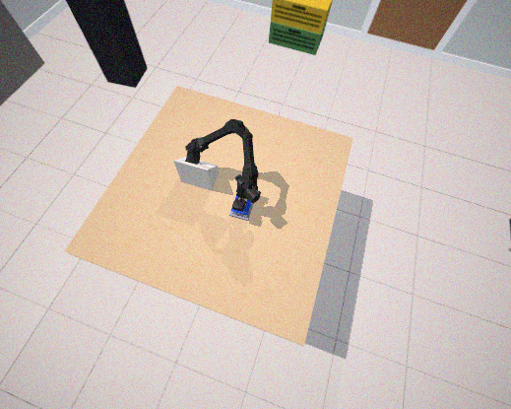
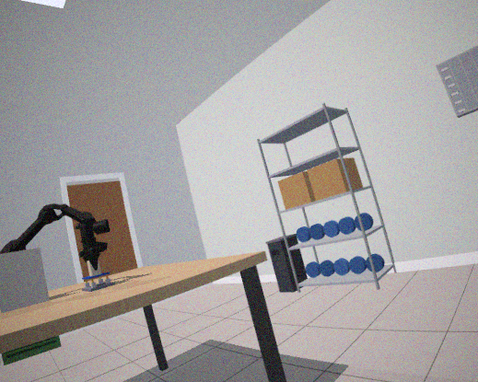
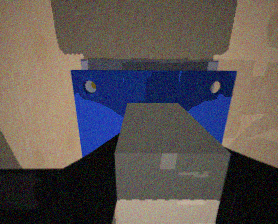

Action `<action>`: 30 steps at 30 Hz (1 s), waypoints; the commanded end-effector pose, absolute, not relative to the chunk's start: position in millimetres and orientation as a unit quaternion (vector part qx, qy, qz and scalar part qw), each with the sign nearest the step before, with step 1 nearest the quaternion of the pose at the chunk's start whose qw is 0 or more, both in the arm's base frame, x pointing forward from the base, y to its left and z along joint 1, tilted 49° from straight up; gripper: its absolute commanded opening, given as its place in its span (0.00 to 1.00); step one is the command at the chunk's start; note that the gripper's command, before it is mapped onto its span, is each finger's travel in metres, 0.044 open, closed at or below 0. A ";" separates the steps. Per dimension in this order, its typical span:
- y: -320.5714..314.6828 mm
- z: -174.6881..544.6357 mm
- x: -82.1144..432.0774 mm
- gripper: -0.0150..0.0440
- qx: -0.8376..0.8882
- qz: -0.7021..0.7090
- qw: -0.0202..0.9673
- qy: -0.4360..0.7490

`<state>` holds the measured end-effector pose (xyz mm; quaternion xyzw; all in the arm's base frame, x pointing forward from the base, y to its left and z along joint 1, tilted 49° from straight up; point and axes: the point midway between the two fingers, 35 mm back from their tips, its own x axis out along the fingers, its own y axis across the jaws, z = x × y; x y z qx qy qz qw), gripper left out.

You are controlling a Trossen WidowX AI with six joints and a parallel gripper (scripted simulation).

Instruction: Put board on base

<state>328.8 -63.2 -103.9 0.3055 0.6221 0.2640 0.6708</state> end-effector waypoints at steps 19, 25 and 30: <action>-55.9 -110.1 329.0 0.25 0.309 0.262 0.670 0.623; -56.0 -110.5 329.2 0.34 0.306 0.262 0.670 0.623; -56.0 -110.5 329.2 0.57 0.306 0.262 0.670 0.623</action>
